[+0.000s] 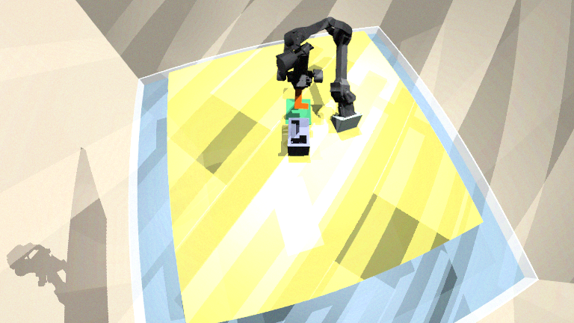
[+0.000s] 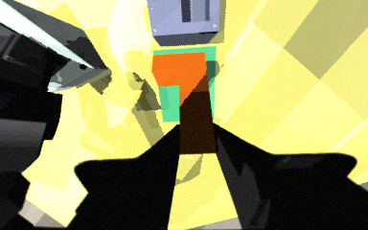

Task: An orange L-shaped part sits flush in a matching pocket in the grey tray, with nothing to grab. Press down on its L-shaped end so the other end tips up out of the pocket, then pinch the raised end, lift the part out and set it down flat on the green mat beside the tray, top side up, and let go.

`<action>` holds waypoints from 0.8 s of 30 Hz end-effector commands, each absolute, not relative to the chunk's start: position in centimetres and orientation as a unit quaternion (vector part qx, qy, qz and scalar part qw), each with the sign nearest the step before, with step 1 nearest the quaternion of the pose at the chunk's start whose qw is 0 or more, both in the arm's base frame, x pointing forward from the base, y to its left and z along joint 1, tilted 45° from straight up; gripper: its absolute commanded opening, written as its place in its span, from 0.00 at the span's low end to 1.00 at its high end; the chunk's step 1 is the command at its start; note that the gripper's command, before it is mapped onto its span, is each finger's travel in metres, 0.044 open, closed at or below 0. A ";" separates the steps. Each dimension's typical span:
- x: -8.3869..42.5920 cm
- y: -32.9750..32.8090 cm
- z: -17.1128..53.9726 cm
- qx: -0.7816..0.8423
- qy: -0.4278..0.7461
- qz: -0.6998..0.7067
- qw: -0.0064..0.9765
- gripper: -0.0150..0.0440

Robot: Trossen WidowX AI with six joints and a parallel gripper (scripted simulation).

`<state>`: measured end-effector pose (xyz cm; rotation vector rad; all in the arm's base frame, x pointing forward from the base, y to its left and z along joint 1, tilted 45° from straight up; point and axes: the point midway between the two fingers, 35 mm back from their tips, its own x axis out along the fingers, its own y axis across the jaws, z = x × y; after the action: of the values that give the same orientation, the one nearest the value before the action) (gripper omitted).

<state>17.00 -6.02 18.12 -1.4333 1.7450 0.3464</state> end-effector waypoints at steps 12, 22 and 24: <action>16.9 -7.7 16.3 -0.565 0.714 0.133 0.390 0.25; 16.8 -8.8 15.2 -0.564 0.717 0.132 0.388 0.25; 16.8 -9.0 15.0 -0.564 0.717 0.132 0.388 0.25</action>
<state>16.97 -8.51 15.56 -1.4300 1.8134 0.3324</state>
